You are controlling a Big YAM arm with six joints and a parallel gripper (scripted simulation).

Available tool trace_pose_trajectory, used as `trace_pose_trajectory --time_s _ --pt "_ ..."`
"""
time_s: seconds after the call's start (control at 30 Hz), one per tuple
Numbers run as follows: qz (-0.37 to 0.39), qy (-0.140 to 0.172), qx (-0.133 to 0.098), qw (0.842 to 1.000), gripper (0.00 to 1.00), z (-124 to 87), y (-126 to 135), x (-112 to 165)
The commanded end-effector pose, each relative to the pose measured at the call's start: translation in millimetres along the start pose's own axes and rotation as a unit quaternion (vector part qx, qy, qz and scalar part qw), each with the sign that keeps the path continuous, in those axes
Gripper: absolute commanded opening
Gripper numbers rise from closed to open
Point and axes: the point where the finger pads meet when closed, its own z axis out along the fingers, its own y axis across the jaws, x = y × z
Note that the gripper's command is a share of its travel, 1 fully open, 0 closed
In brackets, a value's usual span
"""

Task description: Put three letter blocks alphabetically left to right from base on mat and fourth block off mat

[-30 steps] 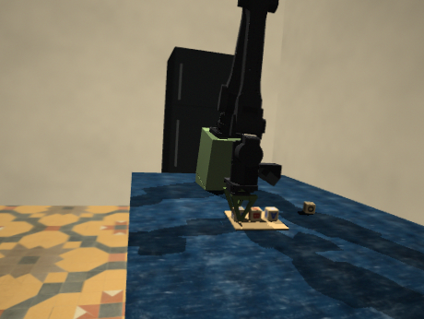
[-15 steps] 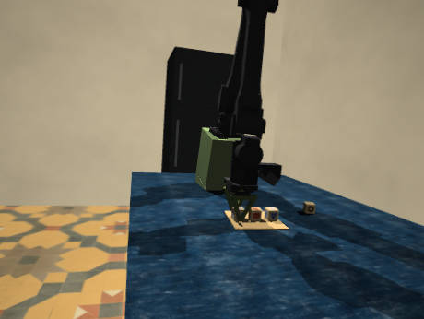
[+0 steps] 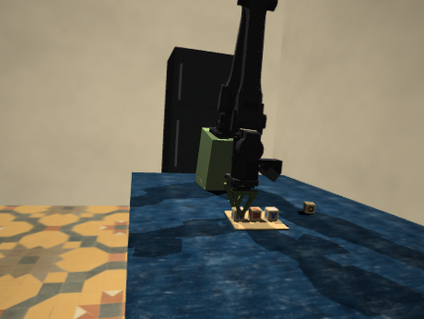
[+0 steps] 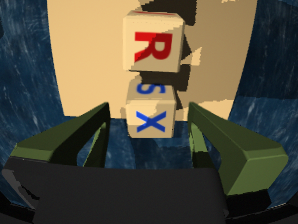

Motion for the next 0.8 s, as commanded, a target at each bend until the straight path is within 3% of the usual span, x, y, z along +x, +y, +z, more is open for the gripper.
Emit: trace_pose_trajectory --time_s 0.0,0.27,0.3,0.43,0.63,0.7,0.77 --pt "-0.003 0.0 0.006 1.0 0.57 -12 -4 -1" --pt "-0.002 0.001 0.006 1.0 0.57 -21 -3 1" --pt "-0.002 -0.001 -0.008 1.0 0.57 -12 4 1" --pt "-0.002 0.002 0.009 1.0 0.57 -29 -6 3" --pt "0.0 0.002 0.006 1.0 0.57 -35 -2 4" --pt "0.001 0.0 -0.005 1.0 0.57 -29 4 4" --pt "0.0 0.001 0.002 1.0 0.57 -35 0 4"
